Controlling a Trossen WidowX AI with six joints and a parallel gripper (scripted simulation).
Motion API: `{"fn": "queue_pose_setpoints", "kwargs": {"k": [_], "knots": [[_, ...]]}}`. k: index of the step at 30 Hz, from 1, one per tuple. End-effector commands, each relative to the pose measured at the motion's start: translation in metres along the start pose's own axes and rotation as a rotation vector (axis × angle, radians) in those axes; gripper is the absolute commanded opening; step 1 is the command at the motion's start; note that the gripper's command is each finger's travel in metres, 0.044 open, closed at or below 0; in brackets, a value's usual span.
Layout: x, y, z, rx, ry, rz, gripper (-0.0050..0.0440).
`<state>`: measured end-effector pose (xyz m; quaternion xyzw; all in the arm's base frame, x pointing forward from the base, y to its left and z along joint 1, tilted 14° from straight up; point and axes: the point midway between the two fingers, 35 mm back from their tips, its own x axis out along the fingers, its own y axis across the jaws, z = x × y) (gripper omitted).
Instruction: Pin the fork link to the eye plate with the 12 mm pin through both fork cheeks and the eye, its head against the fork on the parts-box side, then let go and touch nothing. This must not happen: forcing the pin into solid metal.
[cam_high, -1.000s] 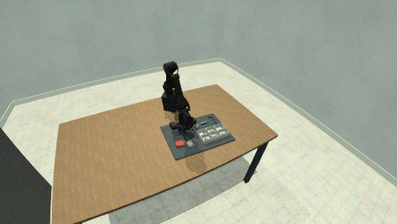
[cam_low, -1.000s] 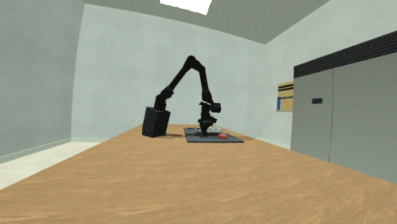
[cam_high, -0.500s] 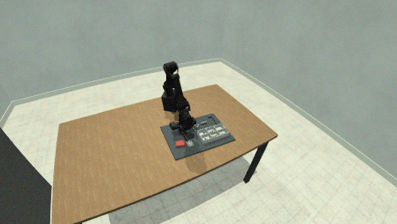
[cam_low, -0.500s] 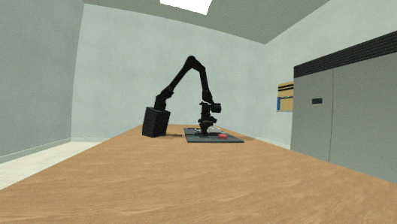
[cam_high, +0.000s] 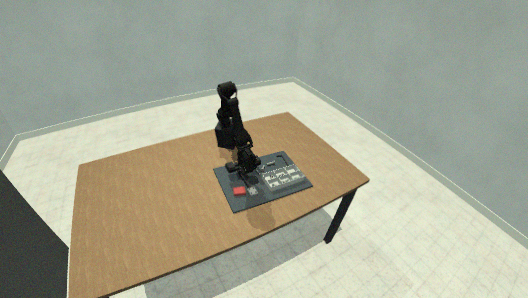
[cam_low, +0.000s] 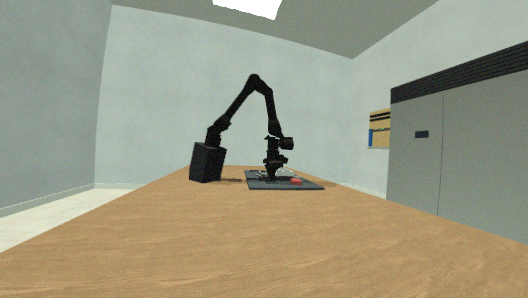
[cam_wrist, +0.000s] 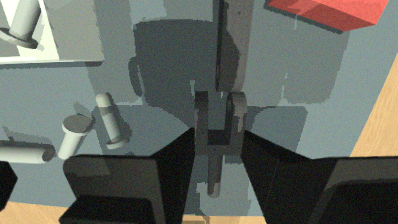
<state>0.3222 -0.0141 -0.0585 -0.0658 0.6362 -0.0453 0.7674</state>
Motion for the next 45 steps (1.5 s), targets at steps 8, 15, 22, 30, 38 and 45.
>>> {"fn": "queue_pose_setpoints", "kwargs": {"k": [8, 15, 22, 30, 38, 45], "knots": [[-0.0015, 0.0, 0.0007, 0.002, -0.005, 0.001, 0.0124], [-0.0018, 0.0, 0.0007, 0.002, -0.005, 0.001, 0.0124], [-0.003, 0.0, 0.0007, 0.002, -0.005, 0.001, 0.0124], [-0.0035, 0.0, 0.0007, 0.002, -0.005, 0.001, 0.0124], [-0.0035, -0.0012, -0.0005, 0.002, -0.005, 0.001, 0.0124], [-0.0035, -0.0024, -0.0005, 0.002, -0.005, 0.001, 0.0124]]}}
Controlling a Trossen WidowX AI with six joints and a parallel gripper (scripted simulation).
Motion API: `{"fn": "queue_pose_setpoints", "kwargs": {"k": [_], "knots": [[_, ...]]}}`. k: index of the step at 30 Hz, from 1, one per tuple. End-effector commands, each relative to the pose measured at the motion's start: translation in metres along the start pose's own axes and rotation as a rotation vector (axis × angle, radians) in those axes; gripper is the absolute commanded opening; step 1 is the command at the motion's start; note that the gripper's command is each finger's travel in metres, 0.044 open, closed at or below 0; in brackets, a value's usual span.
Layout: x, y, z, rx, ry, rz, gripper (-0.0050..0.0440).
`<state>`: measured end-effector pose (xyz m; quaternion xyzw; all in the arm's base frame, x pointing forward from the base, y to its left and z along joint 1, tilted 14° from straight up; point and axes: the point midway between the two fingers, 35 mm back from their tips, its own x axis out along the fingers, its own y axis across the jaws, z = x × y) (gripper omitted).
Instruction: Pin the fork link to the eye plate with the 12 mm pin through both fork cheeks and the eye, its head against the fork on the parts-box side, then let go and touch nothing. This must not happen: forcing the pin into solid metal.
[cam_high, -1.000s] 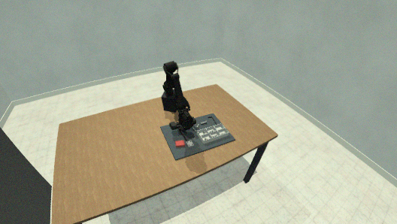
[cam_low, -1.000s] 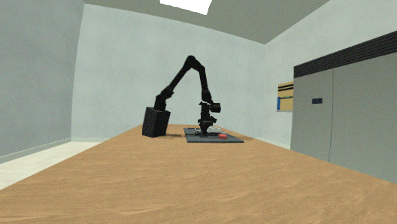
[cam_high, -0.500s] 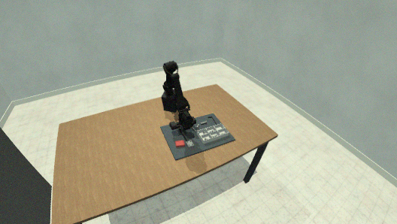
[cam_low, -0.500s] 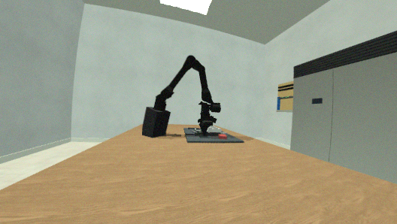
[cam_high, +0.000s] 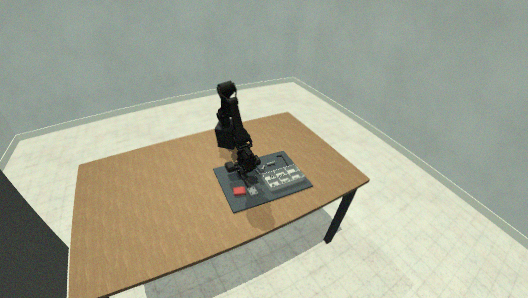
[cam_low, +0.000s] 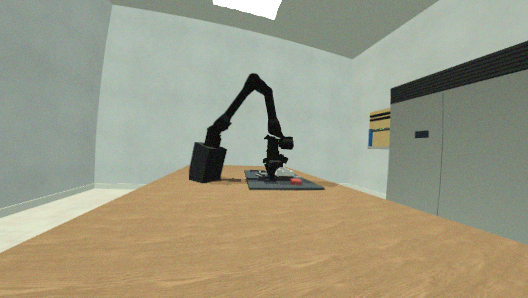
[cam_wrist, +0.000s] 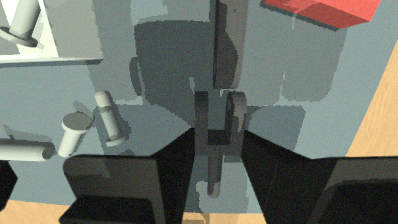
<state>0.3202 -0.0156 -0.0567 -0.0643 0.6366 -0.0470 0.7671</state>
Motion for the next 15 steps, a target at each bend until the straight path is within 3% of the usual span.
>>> {"fn": "queue_pose_setpoints", "kwargs": {"k": [1, 15], "knots": [[-0.0016, -0.0007, 0.0012, -0.002, -0.006, 0.002, 0.0124], [-0.0016, -0.0027, 0.0011, -0.002, -0.006, 0.002, 0.0124]]}}
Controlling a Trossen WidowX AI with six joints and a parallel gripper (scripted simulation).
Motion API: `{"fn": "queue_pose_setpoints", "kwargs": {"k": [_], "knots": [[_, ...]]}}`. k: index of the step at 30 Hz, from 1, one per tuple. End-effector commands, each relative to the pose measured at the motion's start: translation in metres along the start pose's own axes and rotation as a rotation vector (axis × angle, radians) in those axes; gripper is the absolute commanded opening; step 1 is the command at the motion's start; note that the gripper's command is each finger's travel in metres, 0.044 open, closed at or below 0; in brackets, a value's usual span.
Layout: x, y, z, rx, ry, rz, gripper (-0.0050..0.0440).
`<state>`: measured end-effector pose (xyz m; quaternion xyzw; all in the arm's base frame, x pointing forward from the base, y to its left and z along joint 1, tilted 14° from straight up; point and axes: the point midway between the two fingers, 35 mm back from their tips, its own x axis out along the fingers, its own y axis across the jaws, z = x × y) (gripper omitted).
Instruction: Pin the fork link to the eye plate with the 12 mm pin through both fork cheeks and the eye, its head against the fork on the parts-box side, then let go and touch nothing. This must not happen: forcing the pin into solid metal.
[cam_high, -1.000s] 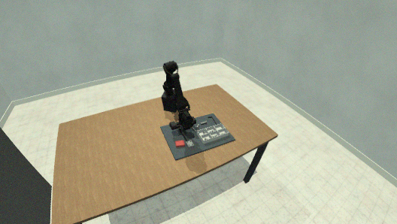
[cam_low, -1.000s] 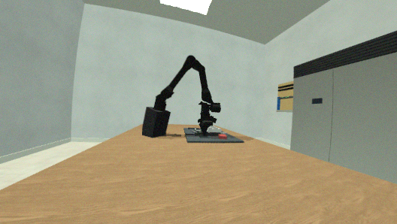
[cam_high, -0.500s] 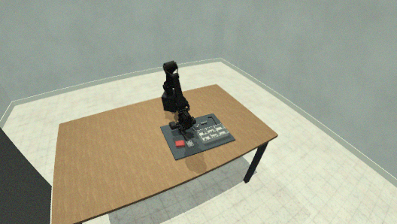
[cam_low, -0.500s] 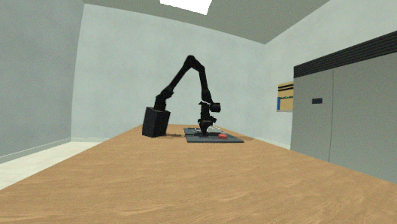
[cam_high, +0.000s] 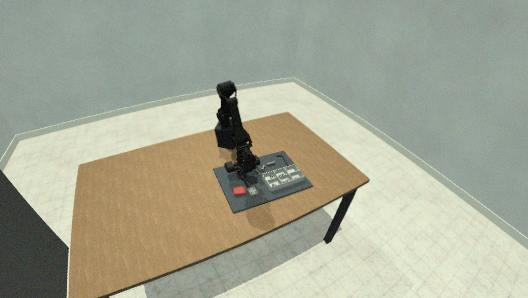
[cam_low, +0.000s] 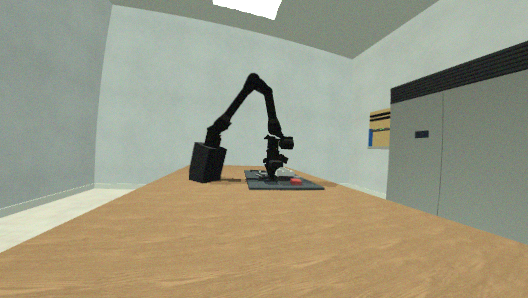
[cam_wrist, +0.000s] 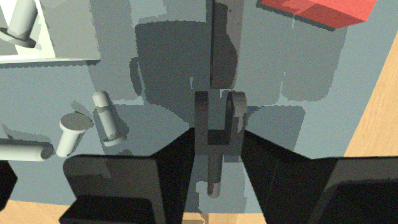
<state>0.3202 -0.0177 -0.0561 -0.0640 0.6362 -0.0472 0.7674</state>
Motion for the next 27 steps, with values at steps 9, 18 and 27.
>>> {"fn": "queue_pose_setpoints", "kwargs": {"k": [9, 18, 27], "knots": [[-0.0013, -0.0017, 0.001, -0.003, -0.006, 0.002, 0.0124], [-0.0013, -0.0014, 0.002, -0.003, -0.006, 0.002, 0.0124], [-0.0014, -0.0009, 0.0033, -0.003, -0.006, 0.002, 0.0124]]}}
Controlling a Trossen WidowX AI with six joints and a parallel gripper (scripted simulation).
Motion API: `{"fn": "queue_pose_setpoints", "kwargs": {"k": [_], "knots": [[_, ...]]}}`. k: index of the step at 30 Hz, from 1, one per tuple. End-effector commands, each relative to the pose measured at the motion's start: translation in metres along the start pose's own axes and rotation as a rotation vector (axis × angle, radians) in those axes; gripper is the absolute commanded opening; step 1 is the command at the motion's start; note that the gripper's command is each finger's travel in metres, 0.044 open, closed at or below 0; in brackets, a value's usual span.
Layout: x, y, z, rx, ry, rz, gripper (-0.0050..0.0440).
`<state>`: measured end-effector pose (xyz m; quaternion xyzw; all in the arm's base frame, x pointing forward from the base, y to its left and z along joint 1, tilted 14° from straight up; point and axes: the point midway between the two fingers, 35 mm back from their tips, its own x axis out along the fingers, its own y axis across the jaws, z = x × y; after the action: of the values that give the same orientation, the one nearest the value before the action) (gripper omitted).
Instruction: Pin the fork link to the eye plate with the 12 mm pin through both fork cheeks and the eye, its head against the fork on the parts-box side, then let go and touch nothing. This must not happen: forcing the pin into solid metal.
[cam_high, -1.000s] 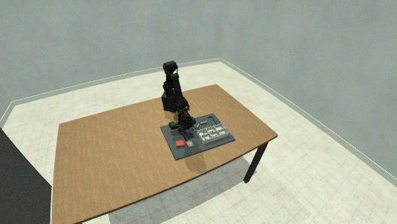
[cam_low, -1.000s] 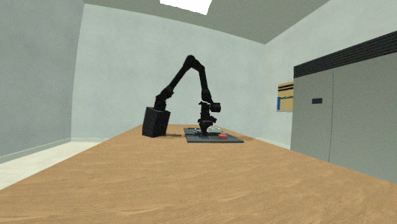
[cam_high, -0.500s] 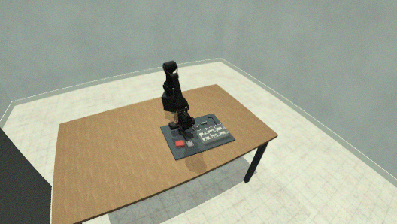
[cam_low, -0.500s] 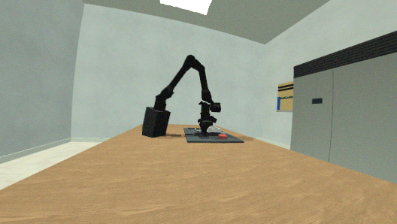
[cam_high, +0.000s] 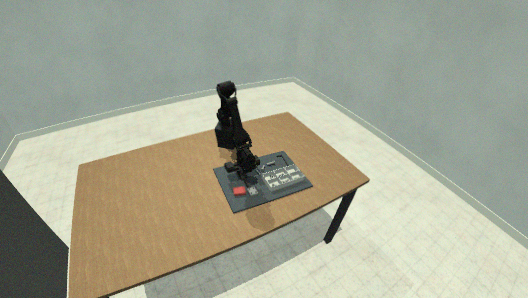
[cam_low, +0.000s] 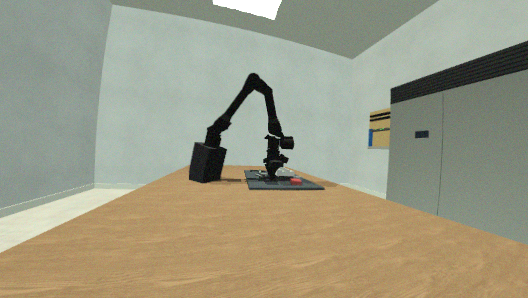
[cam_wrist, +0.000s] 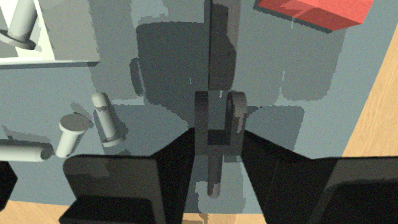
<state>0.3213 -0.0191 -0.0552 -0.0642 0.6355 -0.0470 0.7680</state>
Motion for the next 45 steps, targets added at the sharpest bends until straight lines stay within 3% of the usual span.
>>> {"fn": "queue_pose_setpoints", "kwargs": {"k": [1, 45], "knots": [[-0.0008, 0.0006, 0.0024, -0.002, -0.004, 0.002, 0.0124], [0.0029, 0.0, 0.0028, -0.003, -0.004, 0.002, 0.0124]]}}
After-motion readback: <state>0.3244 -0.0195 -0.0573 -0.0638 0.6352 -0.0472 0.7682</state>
